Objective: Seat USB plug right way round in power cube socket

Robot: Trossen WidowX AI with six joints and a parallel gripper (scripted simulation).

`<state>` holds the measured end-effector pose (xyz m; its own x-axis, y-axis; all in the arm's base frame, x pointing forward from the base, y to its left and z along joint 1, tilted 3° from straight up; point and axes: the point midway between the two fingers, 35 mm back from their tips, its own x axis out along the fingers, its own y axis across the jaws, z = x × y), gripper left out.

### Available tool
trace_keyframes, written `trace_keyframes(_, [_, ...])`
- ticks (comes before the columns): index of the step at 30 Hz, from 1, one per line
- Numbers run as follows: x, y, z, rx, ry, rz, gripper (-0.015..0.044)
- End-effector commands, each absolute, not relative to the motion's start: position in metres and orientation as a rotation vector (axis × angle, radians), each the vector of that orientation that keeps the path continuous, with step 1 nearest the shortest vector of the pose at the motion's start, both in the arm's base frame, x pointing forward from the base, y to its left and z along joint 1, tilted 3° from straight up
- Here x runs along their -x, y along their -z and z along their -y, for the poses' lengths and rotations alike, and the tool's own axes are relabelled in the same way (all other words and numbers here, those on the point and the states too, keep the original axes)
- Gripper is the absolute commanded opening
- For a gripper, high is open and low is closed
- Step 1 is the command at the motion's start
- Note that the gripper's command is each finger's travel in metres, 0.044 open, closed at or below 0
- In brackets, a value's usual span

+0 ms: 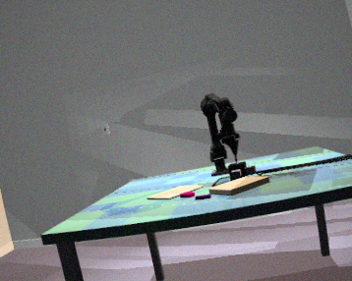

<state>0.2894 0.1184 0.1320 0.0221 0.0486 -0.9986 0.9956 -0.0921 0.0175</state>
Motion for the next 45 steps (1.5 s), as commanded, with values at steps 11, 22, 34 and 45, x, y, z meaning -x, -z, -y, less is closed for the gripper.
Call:
trace_keyframes(11, [-0.2892,-0.1300,-0.1189,-1.322,1.234,-1.192,0.0000])
trace_keyframes(22, [-0.2893,-0.1287,-0.1189,-1.322,1.234,-1.192,0.0000])
trace_keyframes(34, [-0.2893,-0.1273,-0.1188,-1.322,1.234,-1.192,0.0000])
trace_keyframes(45, [-0.2893,-0.1260,-0.1188,-1.322,1.234,-1.192,0.0000])
